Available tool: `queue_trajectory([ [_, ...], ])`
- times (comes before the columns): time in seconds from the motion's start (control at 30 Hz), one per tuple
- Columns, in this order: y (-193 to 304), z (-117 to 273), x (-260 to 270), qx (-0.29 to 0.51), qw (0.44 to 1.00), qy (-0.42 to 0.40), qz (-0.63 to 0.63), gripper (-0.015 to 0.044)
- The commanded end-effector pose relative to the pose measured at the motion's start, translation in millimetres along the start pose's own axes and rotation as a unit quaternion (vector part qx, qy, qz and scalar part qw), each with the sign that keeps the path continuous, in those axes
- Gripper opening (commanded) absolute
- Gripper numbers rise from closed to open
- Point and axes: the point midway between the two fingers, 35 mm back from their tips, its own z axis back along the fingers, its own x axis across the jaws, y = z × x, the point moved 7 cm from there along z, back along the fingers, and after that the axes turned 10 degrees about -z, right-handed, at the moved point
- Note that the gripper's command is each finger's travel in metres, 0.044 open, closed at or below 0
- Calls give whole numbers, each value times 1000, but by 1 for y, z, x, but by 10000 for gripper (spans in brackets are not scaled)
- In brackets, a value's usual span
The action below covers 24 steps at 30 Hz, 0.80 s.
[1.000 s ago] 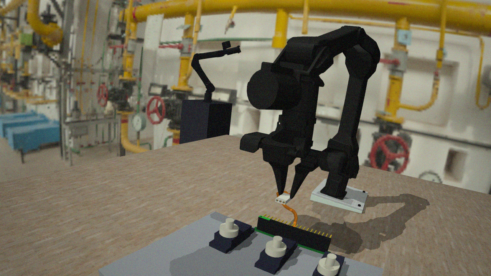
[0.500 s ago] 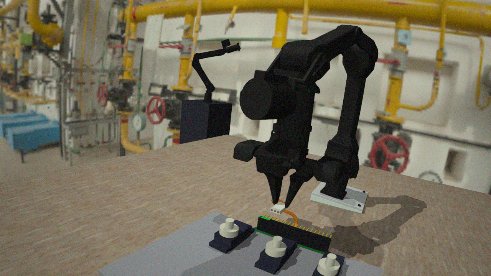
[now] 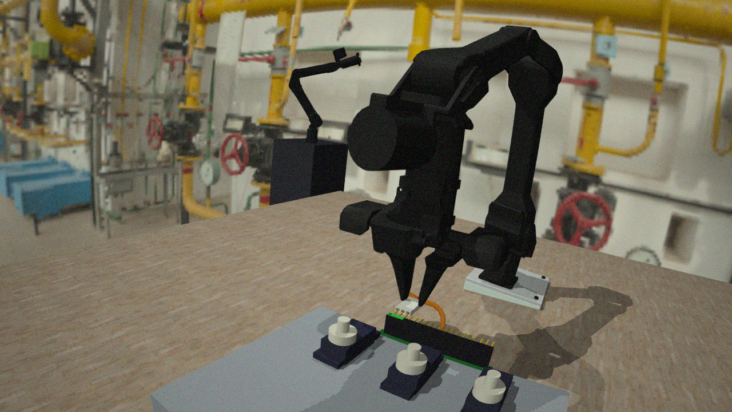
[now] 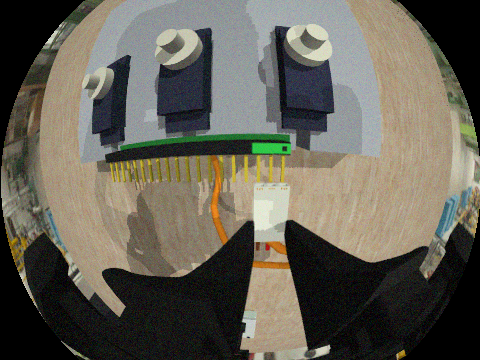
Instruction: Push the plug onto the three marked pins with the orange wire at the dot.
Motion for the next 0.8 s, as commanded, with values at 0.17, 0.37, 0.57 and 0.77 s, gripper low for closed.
queue_trajectory([
  [0.17,-6,0,1,1,1000,1,-3,0],
  [0.37,-10,0,2,1,1000,1,-3,0],
  [0.57,-14,0,3,1,1000,1,-3,0],
  [0.77,-17,0,4,0,1000,1,-3,0],
])
